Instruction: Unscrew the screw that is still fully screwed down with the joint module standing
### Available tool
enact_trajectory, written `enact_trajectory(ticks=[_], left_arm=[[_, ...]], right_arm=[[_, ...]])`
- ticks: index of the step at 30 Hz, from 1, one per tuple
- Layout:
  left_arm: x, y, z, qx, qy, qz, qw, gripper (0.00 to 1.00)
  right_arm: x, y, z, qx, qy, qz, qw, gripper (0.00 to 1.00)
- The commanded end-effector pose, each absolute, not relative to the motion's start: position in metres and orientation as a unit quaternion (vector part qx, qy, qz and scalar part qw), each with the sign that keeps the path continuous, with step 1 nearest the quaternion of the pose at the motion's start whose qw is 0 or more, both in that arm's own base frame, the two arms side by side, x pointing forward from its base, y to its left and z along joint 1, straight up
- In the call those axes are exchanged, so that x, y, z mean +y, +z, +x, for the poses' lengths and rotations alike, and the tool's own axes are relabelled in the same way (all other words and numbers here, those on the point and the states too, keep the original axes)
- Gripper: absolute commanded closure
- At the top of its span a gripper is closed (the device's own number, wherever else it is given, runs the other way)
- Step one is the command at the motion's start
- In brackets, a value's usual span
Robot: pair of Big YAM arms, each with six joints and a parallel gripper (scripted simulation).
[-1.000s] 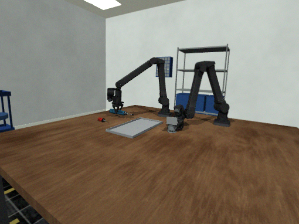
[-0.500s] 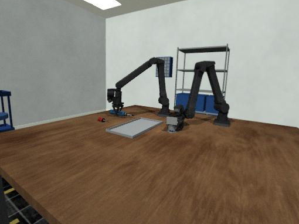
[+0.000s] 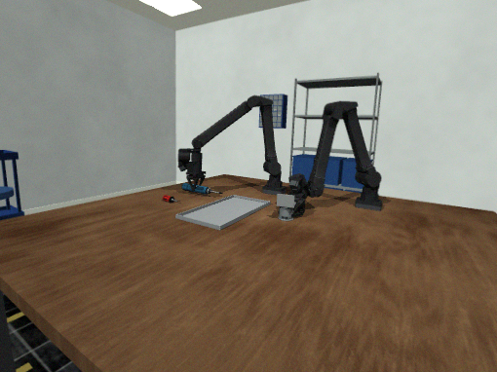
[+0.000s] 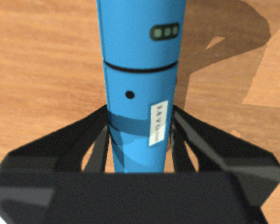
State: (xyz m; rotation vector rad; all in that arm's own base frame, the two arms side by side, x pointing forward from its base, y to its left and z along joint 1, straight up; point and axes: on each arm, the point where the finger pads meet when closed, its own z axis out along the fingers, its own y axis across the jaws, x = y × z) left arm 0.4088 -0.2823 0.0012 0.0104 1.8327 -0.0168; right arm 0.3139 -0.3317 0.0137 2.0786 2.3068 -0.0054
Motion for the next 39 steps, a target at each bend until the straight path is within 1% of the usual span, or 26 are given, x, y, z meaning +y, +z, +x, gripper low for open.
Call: enact_trajectory(ticks=[1,16,21,32,39], left_arm=[[-0.288,0.008,0.413,0.788,-0.014,0.002,0.616,0.41],[-0.288,0.008,0.413,0.788,-0.014,0.002,0.616,0.41],[-0.288,0.008,0.413,0.788,-0.014,0.002,0.616,0.41],[-0.288,0.008,0.413,0.788,-0.014,0.002,0.616,0.41],[-0.288,0.008,0.413,0.788,-0.014,0.002,0.616,0.41]], right_arm=[[-0.331,0.017,0.315,0.740,-0.001,0.672,0.024,0.58],[-0.334,0.017,0.315,0.739,-0.001,0.674,0.027,0.58],[-0.329,0.006,0.308,0.738,0.001,0.675,0.012,0.58],[-0.334,0.014,0.316,0.742,-0.001,0.671,0.021,0.58],[-0.328,0.004,0.305,0.736,0.001,0.677,0.008,0.58]])
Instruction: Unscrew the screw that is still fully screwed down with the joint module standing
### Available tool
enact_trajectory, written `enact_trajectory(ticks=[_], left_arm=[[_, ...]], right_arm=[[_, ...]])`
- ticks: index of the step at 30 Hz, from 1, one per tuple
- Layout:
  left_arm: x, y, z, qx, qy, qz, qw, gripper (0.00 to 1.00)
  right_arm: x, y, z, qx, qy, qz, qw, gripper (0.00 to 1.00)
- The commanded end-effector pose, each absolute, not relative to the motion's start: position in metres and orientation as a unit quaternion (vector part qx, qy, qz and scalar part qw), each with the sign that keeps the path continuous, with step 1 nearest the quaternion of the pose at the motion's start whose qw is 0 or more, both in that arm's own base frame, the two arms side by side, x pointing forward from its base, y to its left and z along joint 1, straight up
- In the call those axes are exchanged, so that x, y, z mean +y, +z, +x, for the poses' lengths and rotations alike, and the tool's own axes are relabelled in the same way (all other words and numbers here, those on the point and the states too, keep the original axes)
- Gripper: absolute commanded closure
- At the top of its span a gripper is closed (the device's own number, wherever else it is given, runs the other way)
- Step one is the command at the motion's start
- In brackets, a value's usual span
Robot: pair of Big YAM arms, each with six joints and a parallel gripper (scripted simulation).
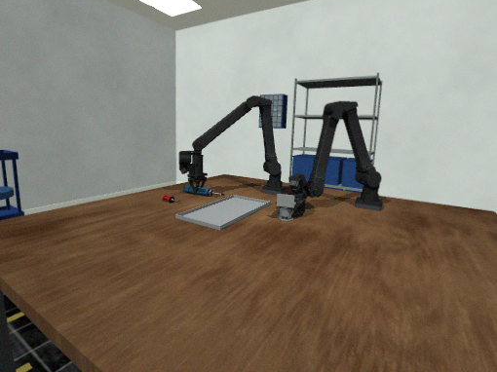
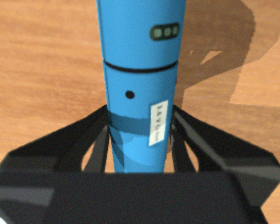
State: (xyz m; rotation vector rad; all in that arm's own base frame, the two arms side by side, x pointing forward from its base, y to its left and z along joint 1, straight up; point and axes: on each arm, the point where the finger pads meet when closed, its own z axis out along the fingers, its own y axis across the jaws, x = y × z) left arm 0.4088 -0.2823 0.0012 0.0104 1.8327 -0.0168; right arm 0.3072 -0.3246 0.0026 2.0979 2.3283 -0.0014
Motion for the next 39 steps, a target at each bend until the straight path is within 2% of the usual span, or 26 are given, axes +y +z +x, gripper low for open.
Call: enact_trajectory(ticks=[1,39], left_arm=[[-0.288,0.008,0.413,0.788,-0.014,0.002,0.616,0.41],[-0.288,0.008,0.413,0.788,-0.014,0.002,0.616,0.41]], right_arm=[[-0.328,0.005,0.304,0.736,0.001,0.677,0.008,0.58],[-0.333,0.010,0.313,0.741,0.000,0.671,0.016,0.58]])
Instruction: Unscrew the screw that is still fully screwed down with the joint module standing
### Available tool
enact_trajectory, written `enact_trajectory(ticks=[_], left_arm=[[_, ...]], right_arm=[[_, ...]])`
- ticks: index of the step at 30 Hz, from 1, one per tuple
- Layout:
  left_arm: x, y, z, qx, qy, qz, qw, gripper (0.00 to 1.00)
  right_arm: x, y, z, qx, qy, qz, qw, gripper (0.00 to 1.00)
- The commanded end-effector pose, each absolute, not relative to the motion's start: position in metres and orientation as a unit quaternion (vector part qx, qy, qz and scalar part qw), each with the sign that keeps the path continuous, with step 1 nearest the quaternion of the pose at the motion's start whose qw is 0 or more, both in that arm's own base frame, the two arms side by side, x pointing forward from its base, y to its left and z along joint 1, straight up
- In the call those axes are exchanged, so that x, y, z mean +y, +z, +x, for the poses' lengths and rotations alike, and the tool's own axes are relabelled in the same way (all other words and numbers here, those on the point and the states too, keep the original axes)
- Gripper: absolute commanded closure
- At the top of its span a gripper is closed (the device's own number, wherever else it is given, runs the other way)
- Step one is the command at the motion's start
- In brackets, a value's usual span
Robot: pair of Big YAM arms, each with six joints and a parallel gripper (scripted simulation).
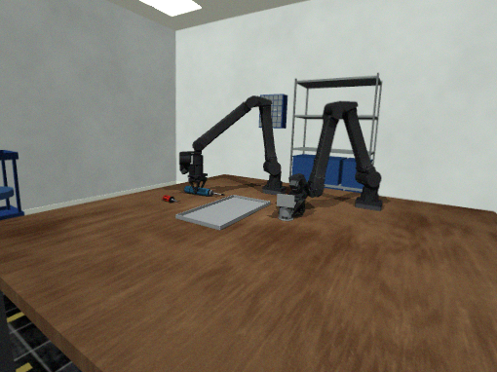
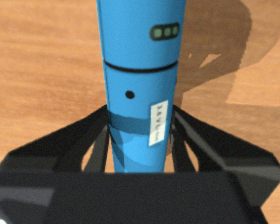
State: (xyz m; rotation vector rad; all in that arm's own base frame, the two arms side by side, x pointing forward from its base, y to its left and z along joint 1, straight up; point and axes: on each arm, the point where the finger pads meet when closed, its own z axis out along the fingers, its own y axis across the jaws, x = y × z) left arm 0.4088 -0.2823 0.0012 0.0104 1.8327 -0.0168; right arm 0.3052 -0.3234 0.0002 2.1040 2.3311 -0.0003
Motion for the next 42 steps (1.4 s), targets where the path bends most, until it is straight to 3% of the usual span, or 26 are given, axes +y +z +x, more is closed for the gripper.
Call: enact_trajectory(ticks=[1,22,23,39,40,42], left_arm=[[-0.288,0.008,0.413,0.788,-0.014,0.002,0.616,0.41],[-0.288,0.008,0.413,0.788,-0.014,0.002,0.616,0.41],[-0.288,0.008,0.413,0.788,-0.014,0.002,0.616,0.41],[-0.288,0.008,0.413,0.788,-0.014,0.002,0.616,0.41],[-0.288,0.008,0.413,0.788,-0.014,0.002,0.616,0.41],[-0.288,0.008,0.413,0.788,-0.014,0.002,0.616,0.41]], right_arm=[[-0.333,0.010,0.313,0.741,0.000,0.671,0.016,0.58],[-0.333,0.009,0.312,0.741,0.000,0.672,0.016,0.58],[-0.333,0.009,0.312,0.741,0.000,0.672,0.016,0.51],[-0.333,0.009,0.312,0.741,0.000,0.672,0.016,0.51],[-0.333,0.009,0.312,0.741,0.000,0.672,0.016,0.43],[-0.333,0.009,0.312,0.741,0.000,0.672,0.016,0.43]])
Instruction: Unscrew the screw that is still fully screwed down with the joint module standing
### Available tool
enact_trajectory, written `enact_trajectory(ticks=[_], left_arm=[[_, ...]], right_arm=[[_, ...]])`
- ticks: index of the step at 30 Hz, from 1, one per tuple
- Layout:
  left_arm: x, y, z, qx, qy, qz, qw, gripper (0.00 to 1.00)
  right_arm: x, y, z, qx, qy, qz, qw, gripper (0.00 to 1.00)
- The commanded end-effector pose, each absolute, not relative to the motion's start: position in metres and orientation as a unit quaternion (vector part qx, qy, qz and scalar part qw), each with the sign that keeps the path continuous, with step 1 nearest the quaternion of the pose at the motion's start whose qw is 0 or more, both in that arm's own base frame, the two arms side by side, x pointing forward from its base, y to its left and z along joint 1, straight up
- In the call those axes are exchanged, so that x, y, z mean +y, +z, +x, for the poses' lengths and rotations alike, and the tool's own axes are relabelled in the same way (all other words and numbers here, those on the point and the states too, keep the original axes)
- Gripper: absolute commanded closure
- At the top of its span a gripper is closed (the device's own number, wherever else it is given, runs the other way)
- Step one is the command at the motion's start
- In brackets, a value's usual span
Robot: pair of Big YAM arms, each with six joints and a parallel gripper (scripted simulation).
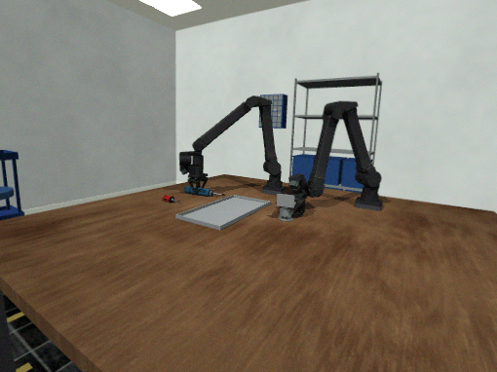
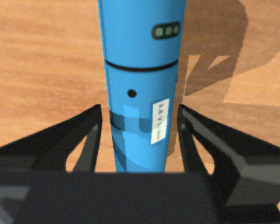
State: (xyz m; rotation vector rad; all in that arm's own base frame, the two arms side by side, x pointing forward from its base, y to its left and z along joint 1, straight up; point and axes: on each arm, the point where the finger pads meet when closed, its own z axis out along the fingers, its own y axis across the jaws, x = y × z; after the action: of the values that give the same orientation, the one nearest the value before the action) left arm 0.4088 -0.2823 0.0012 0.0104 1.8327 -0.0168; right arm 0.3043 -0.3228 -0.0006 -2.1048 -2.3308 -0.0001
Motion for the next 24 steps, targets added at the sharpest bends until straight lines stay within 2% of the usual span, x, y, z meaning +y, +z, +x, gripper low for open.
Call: enact_trajectory(ticks=[1,14,15,24], left_arm=[[-0.2878,0.0084,0.4127,0.788,-0.014,0.002,0.616,0.41],[-0.2878,0.0084,0.4127,0.788,-0.014,0.002,0.616,0.41],[-0.2878,0.0084,0.4127,0.788,-0.014,0.002,0.616,0.41],[-0.2878,0.0084,0.4127,0.788,-0.014,0.002,0.616,0.41]], right_arm=[[-0.3326,0.0090,0.3122,-0.741,0.000,-0.672,-0.016,0.43],[-0.3326,0.0090,0.3122,-0.741,0.000,-0.672,-0.016,0.43],[-0.3326,0.0090,0.3122,-0.741,0.000,-0.672,-0.016,0.35],[-0.3326,0.0090,0.3122,-0.741,0.000,-0.672,-0.016,0.35]])
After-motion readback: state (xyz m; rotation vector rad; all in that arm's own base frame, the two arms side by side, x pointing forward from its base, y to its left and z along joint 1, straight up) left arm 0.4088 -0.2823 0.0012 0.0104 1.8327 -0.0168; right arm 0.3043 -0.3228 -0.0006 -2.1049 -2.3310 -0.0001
